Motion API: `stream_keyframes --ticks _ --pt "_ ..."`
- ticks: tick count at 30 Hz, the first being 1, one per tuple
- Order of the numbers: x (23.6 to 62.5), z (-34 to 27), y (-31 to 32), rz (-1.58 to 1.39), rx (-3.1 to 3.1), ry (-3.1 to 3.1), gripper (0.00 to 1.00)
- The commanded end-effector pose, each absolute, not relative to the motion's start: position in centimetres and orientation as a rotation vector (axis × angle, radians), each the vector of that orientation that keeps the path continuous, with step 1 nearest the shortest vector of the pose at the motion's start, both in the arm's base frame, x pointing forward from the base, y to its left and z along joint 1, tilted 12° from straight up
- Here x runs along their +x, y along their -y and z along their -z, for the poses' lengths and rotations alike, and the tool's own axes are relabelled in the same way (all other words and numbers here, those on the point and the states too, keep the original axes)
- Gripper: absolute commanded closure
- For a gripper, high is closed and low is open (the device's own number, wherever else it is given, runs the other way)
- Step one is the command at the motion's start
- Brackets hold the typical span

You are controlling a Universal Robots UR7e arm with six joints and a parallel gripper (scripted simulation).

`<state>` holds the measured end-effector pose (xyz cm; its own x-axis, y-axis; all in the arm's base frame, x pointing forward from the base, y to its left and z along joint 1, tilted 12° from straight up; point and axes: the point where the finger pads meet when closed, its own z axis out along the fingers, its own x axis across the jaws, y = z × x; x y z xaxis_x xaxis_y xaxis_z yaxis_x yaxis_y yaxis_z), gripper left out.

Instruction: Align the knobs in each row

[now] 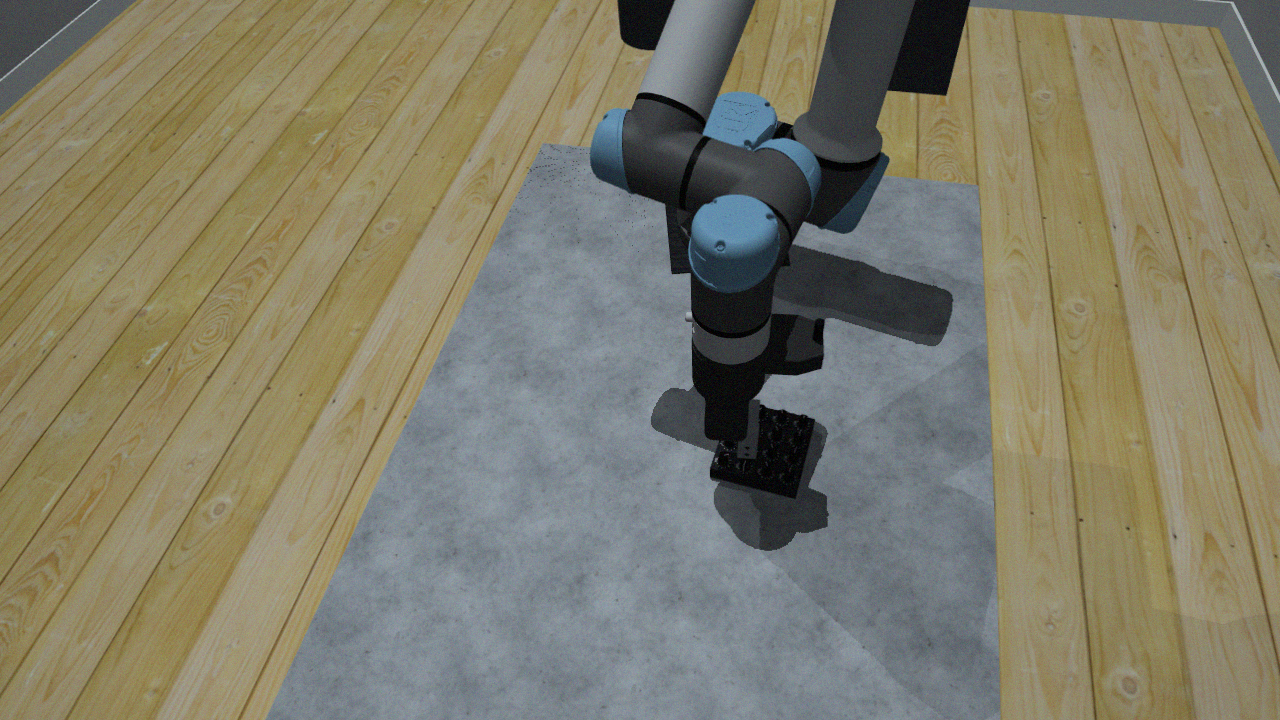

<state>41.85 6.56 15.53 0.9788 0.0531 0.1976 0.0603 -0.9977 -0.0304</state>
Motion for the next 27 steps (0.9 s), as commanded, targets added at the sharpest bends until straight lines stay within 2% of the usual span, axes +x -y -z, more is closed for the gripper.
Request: stream_keyframes --ticks 1,27 --pt "42.0 -15.2 -6.6 0.309 -3.089 0.089 0.54" --pt "42.4 -13.1 -6.6 0.309 -3.089 0.089 0.54"
